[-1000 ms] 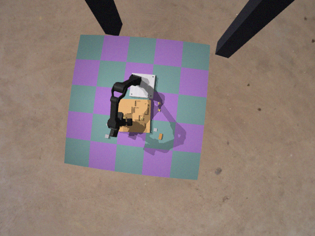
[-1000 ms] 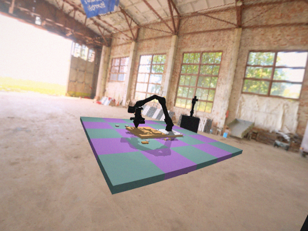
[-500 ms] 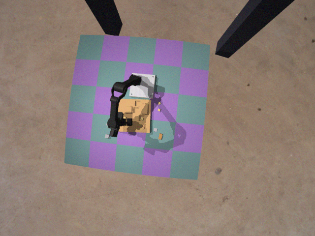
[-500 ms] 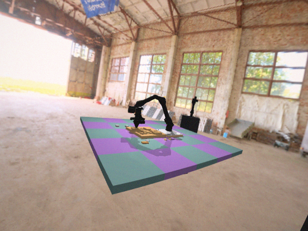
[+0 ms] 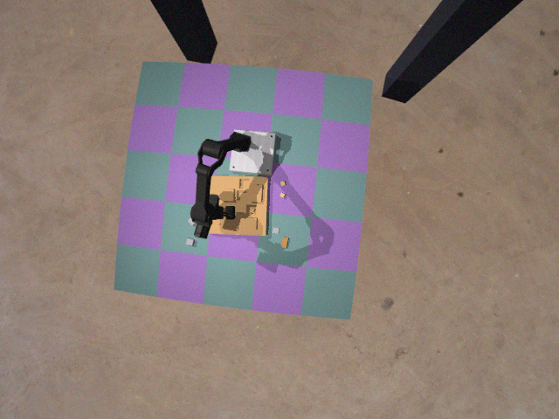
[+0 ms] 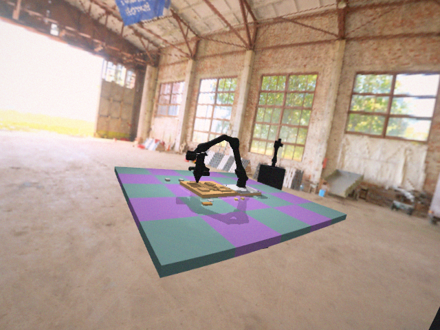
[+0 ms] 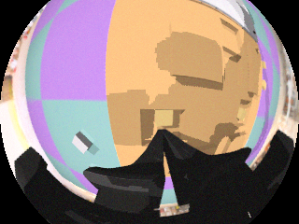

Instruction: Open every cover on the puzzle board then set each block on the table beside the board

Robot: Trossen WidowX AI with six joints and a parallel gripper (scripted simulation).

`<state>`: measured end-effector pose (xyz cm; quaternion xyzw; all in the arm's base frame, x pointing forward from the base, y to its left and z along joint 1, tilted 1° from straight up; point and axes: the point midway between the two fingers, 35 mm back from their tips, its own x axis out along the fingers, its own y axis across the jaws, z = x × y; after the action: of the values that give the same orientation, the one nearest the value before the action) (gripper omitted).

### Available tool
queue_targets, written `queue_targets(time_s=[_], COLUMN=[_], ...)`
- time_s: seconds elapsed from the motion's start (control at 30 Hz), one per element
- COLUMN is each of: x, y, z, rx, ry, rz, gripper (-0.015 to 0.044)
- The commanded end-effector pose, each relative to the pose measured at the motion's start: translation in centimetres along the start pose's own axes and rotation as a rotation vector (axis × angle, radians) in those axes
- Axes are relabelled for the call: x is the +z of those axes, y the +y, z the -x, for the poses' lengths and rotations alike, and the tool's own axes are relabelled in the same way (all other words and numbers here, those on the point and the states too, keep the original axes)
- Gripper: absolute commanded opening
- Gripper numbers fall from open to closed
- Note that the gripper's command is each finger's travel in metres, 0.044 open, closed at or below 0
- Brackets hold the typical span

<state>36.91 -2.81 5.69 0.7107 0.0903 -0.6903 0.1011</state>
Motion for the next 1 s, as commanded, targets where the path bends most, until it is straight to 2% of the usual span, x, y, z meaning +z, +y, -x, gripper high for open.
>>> queue_targets(time_s=[0.0,0.97], x=[0.55,1.51], y=[-0.17,-0.38], z=[0.21,0.45], rx=[-0.001,0.000], ry=[0.008,0.018], rz=[0.003,0.003], gripper=[0.0000,0.0000])
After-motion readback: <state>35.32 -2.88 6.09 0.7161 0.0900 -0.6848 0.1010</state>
